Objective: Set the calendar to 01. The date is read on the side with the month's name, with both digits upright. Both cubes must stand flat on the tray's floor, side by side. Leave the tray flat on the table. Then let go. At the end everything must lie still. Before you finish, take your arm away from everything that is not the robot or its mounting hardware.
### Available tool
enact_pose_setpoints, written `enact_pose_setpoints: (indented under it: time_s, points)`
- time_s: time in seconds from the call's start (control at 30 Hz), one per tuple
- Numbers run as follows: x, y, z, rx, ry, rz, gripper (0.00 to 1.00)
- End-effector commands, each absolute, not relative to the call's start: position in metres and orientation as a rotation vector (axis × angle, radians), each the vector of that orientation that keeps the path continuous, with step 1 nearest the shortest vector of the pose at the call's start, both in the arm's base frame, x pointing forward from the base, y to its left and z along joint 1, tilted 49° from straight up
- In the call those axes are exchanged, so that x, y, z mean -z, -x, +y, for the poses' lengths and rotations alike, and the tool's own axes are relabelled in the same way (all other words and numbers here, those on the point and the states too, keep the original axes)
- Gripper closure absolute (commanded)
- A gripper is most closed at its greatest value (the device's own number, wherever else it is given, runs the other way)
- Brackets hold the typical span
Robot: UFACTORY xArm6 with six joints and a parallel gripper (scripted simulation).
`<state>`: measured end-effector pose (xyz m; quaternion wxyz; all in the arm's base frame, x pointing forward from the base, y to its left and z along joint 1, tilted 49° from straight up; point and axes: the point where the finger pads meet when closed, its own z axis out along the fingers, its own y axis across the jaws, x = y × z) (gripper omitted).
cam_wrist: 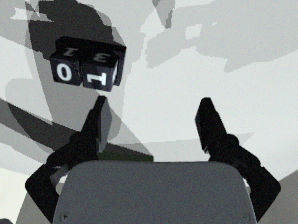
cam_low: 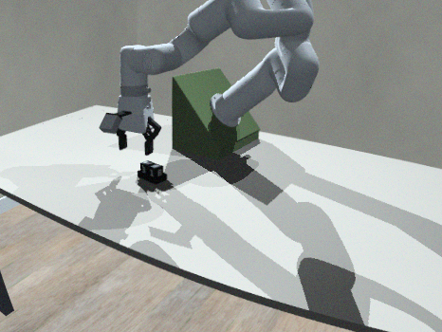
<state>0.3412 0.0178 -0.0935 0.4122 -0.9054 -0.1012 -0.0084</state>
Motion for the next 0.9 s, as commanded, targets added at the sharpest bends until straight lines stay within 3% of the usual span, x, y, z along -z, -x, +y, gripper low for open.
enact_pose_setpoints:
  time_s: [0.0, 0.87]
  points:
    - [0.092, -0.321, 0.016, -0.008, 2.286, -0.203, 0.0]
    - [0.091, -0.29, 0.014, -0.197, 2.292, 0.218, 0.0]
